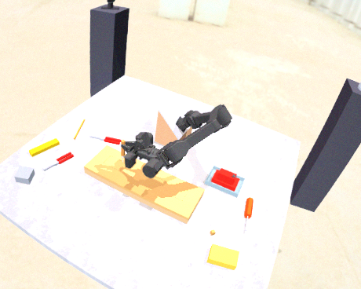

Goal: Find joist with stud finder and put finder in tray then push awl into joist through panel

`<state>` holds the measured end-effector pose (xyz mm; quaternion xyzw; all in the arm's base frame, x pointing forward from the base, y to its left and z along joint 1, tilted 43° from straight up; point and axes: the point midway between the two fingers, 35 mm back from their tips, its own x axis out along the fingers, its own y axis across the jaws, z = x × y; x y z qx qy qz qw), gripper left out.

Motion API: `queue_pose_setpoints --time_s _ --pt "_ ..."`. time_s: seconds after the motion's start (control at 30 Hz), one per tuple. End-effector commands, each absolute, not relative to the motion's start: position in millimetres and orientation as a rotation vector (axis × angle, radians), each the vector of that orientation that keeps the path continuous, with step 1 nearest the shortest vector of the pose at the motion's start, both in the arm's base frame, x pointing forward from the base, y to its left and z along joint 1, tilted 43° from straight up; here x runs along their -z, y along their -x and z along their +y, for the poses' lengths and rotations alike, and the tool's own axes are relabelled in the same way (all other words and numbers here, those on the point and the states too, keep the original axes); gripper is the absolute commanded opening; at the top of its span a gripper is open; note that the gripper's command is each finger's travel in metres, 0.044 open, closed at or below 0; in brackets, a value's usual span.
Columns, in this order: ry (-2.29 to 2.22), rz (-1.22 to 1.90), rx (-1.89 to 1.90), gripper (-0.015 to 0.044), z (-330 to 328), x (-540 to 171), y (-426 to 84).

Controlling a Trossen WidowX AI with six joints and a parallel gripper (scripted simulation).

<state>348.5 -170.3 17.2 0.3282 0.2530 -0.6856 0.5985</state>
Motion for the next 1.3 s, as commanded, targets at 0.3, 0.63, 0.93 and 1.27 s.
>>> queue_pose_setpoints --time_s 0.3,0.63,0.93,1.27 --pt "-0.759 0.574 1.598 0.0 -163 -8 -350" --pt "-0.76 0.574 1.597 0.0 -153 4 -352" --pt "-0.759 0.575 1.598 0.0 -143 15 -354" --pt "-0.759 0.583 1.593 0.0 -140 16 -354"
